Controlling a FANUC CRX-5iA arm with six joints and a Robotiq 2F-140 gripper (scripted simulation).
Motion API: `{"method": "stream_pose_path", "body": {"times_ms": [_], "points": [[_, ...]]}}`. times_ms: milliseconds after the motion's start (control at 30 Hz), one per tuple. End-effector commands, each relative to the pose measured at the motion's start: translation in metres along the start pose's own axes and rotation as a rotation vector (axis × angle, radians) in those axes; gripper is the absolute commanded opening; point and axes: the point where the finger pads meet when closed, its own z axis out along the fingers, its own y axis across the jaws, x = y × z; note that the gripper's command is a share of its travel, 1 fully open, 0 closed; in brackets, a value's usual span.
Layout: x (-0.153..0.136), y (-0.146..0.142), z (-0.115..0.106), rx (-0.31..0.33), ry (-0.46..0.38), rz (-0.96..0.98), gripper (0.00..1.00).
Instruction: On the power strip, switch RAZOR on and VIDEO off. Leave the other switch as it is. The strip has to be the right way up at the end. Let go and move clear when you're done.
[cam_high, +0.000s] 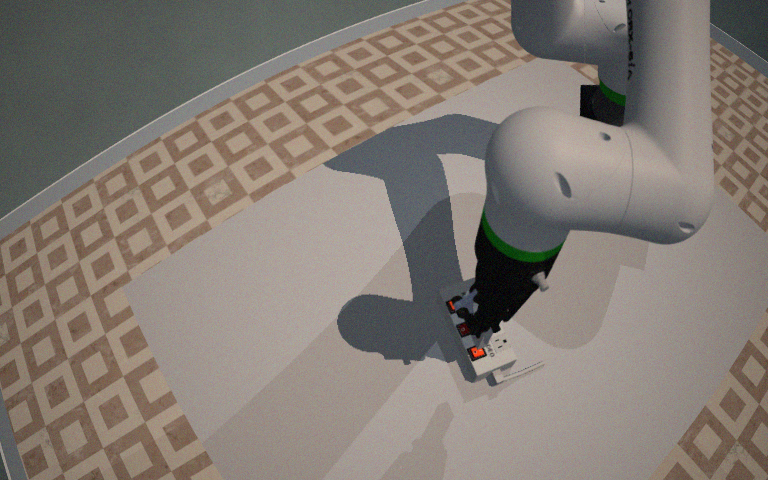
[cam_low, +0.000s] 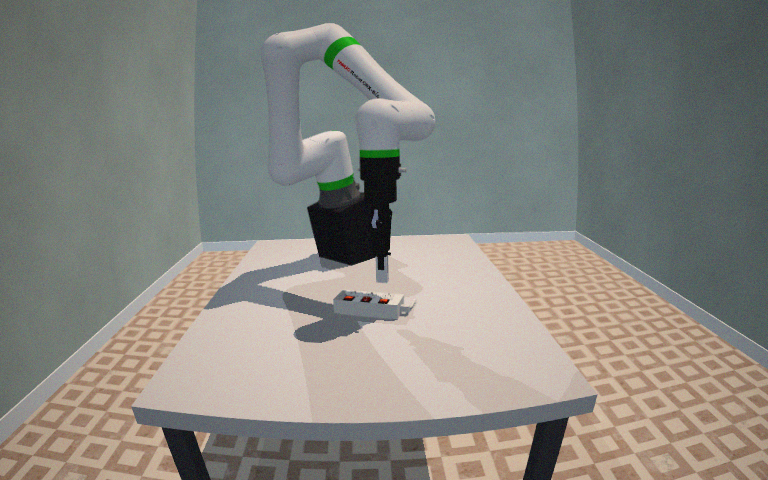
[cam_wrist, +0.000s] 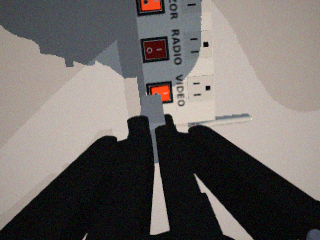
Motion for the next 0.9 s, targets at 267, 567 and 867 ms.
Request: {"method": "stream_pose_path", "body": {"times_ms": [267,567,867], "points": [[0.0,0.0,0.0,0.0,0.0,0.0,0.0],[0.0,0.0,0.002,0.0,0.0,0.0,0.0],[0.0,0.0,0.011,0.0,0.0,0.0,0.0]]}}
